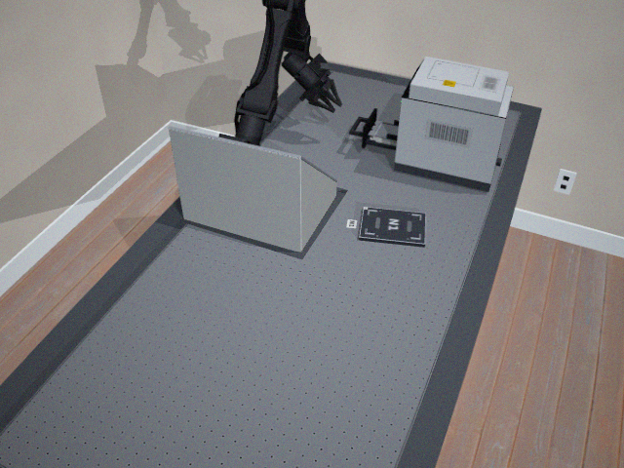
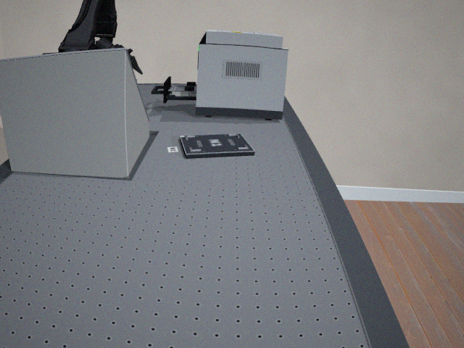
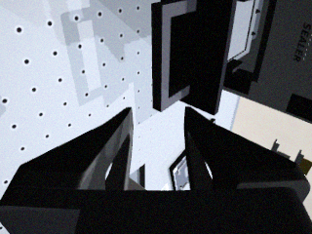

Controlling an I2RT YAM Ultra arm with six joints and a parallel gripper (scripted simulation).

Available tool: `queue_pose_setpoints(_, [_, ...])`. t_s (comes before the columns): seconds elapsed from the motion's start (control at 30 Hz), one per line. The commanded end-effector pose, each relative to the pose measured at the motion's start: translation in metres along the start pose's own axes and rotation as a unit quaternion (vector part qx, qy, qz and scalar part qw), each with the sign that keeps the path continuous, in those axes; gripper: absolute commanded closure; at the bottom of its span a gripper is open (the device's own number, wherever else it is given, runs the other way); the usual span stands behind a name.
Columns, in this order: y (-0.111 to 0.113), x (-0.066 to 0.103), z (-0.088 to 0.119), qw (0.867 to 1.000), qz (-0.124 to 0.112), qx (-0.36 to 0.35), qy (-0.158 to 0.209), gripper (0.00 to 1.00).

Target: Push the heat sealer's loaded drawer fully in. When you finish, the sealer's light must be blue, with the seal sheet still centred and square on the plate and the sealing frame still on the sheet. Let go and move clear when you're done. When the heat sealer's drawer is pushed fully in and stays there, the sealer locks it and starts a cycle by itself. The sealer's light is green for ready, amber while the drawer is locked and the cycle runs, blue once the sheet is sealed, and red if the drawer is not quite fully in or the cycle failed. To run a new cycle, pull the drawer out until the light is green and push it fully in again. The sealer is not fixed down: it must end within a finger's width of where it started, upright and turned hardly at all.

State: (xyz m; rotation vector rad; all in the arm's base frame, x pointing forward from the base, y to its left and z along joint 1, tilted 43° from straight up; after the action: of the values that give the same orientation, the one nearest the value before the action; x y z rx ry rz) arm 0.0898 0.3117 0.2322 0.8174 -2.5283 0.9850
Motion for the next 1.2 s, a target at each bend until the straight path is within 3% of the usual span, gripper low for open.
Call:
queue_pose_setpoints(0.0, [-0.005,0.0,0.001,1.0,0.009,-0.008,-0.007,0.7])
queue_pose_setpoints(0.2, [-0.003,0.001,-0.003,1.0,0.004,-0.008,-0.007,0.7])
queue_pose_setpoints(0.3, [-0.005,-0.005,0.002,1.0,0.012,-0.004,-0.003,0.7])
queue_pose_setpoints(1.17, [-0.002,-0.021,0.004,1.0,0.007,-0.001,0.001,0.7])
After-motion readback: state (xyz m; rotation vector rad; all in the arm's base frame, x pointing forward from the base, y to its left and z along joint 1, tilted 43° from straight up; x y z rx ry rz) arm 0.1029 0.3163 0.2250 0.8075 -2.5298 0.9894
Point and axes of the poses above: the point where the finger pads meet when closed, its own x axis back along the fingers, its own y axis across the jaws, z = x × y, the point moved 3 cm from there along x, back along the fingers, and after that the axes turned 4 degrees about -x, right-handed, at the moved point
